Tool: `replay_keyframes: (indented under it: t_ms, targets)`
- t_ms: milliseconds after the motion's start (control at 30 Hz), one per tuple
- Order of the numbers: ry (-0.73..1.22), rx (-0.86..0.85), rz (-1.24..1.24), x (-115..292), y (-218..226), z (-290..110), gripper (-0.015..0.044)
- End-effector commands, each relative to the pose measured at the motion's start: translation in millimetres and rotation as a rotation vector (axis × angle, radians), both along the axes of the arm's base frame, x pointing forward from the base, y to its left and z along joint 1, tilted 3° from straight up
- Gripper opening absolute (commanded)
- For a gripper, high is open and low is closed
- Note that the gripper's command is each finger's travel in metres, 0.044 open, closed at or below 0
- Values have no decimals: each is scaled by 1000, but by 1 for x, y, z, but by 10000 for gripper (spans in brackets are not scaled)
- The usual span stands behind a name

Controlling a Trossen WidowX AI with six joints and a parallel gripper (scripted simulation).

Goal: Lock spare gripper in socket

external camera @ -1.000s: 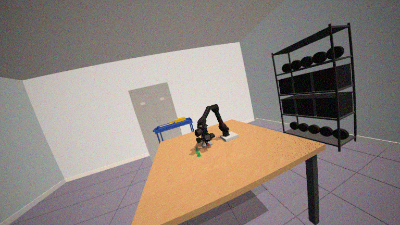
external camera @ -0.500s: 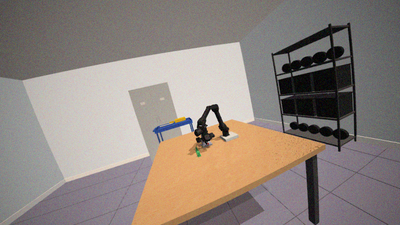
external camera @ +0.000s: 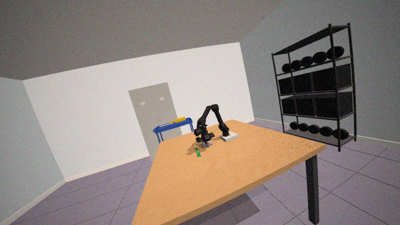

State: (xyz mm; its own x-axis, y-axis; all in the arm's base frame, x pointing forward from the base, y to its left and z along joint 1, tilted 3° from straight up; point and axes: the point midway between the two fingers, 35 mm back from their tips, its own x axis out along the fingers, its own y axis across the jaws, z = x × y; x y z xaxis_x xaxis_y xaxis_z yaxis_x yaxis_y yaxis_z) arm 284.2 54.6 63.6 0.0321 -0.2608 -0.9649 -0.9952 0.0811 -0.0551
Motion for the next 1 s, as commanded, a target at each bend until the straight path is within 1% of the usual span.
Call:
replay_keyframes:
  t_ms: [0, 967]
  targets:
    - [1, -7, 4, -1, -4, 0, 0]
    - [2, -6, 4, -1, -16, 0, 0]
